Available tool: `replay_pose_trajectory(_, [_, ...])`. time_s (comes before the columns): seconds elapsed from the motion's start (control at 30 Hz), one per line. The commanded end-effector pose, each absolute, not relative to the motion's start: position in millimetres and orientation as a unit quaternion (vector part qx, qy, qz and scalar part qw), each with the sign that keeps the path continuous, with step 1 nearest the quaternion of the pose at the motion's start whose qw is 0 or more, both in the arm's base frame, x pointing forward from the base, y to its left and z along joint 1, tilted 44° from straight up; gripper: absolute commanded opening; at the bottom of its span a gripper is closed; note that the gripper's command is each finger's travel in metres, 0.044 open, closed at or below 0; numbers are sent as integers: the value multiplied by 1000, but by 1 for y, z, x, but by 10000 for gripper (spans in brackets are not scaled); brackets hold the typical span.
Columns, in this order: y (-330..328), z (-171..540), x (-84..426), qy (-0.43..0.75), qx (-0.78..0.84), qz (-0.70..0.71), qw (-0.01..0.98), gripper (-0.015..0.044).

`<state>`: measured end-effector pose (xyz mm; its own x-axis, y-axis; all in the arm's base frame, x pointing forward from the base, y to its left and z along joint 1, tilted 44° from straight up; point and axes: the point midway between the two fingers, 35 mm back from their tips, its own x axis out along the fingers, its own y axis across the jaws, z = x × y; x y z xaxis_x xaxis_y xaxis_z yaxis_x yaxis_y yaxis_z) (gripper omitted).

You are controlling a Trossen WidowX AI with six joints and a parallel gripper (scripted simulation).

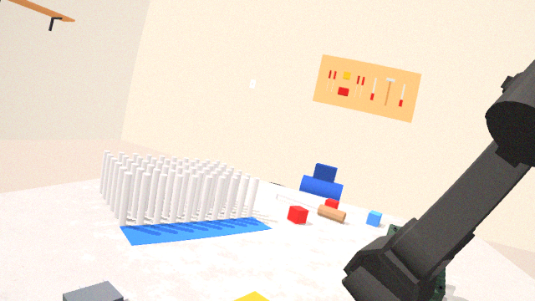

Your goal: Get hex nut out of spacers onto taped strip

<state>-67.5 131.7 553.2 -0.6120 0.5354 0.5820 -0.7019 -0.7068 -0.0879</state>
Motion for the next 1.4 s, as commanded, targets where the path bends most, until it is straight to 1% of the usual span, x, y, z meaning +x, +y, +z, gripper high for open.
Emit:
replay_pose_trajectory(0.0, [130, 554, -69, -156, 270, 885, 347, 426])
replay_pose_trajectory(0.03, [124, 556, -72, -156, 277, 886, 338, 440])
replay_pose_trajectory(0.2, [61, 568, -94, -151, 342, 895, 242, 440])
replay_pose_trajectory(0.33, [5, 574, -101, -140, 392, 896, 151, 440])
replay_pose_trajectory(0.47, [-54, 573, -97, -123, 437, 890, 50, 440])
replay_pose_trajectory(0.63, [-126, 564, -76, -96, 479, 868, -86, 440])
replay_pose_trajectory(0.83, [-199, 542, -30, -57, 505, 823, -256, 440])
replay_pose_trajectory(1.03, [-255, 507, 36, -18, 503, 752, -427, 440])
replay_pose_trajectory(1.2, [-285, 469, 102, 8, 479, 673, -563, 440])
replay_pose_trajectory(1.37, [-295, 425, 172, 25, 435, 579, -689, 440])
